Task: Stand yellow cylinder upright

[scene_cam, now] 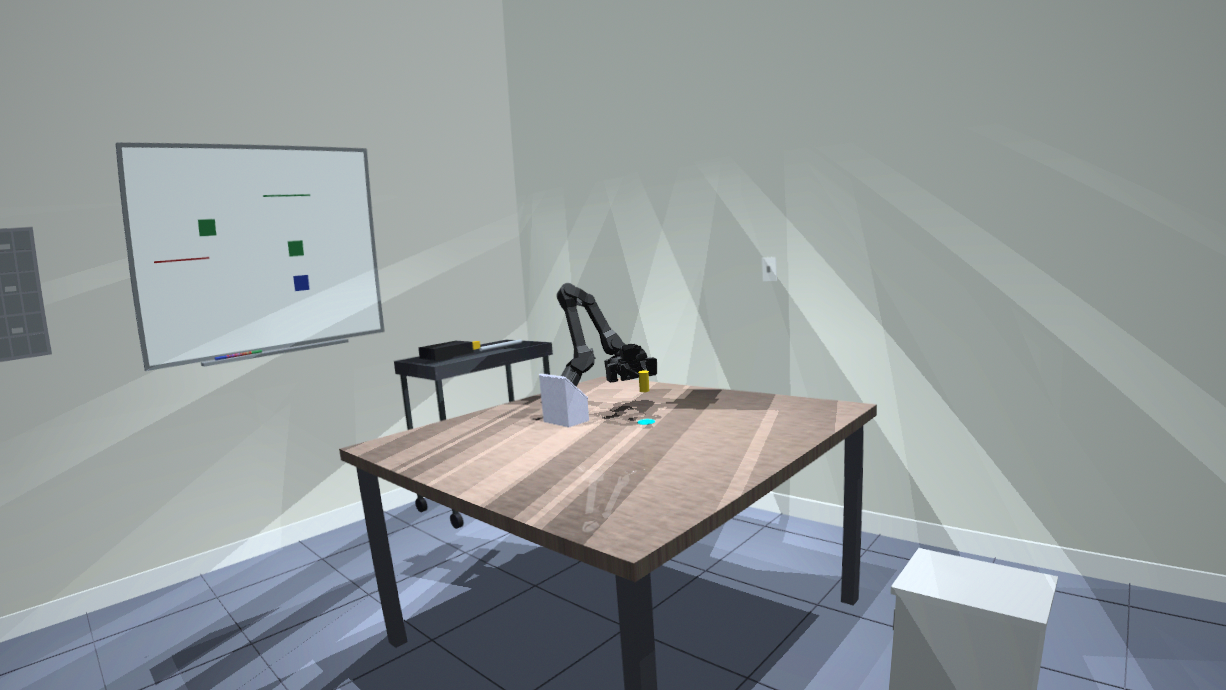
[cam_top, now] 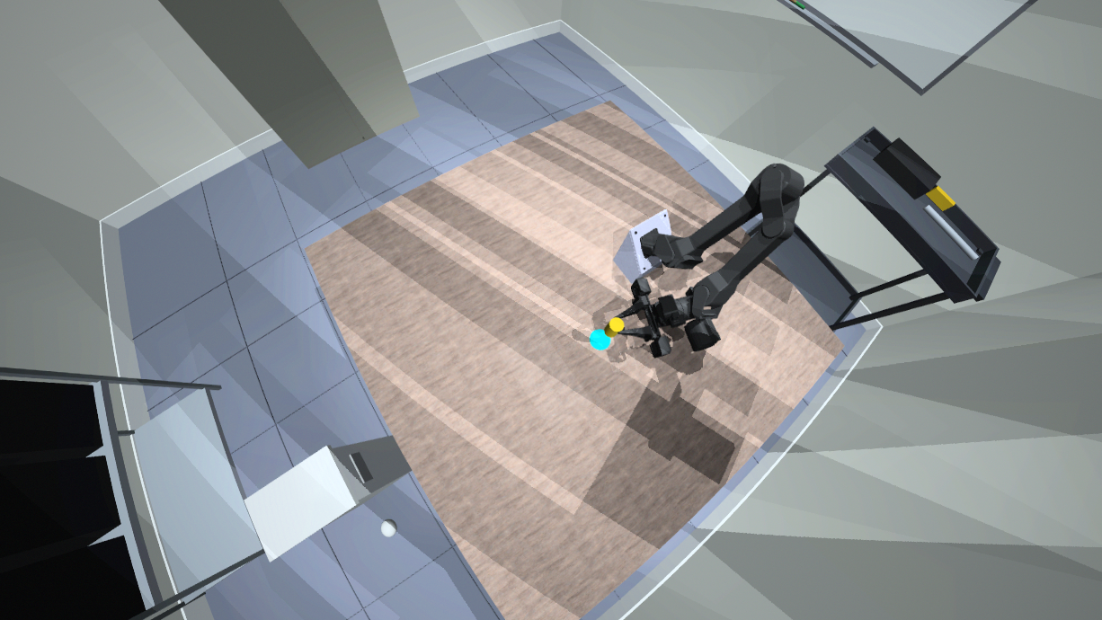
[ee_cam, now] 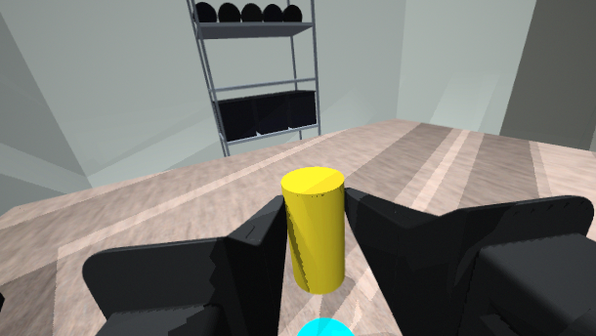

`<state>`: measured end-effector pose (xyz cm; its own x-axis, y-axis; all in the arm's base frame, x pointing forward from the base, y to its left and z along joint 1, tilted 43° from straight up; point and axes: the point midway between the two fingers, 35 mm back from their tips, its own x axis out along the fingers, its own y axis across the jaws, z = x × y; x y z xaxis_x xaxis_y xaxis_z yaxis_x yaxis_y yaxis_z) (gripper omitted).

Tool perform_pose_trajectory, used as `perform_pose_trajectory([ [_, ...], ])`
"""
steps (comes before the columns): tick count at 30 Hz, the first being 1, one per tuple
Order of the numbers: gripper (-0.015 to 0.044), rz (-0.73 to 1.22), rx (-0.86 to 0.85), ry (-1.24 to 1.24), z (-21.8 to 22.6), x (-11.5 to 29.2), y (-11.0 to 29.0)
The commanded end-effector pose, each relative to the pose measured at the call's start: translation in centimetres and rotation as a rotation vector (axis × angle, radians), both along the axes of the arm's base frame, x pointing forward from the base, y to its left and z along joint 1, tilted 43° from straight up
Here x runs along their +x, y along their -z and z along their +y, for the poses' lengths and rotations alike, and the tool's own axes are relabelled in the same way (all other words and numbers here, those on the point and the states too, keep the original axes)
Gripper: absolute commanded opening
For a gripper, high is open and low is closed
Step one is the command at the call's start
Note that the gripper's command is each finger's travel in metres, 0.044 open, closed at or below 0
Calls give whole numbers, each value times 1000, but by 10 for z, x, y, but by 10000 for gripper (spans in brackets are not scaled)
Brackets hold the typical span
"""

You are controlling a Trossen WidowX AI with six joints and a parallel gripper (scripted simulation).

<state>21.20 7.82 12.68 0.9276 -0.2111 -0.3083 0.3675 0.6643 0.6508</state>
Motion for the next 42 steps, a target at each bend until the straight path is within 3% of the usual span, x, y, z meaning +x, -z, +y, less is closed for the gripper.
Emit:
perform_pose_trajectory([
  [1, 105, 0, 0, 7, 4, 1, 3],
  [42, 105, -2, -3, 6, 57, 1, 63],
])
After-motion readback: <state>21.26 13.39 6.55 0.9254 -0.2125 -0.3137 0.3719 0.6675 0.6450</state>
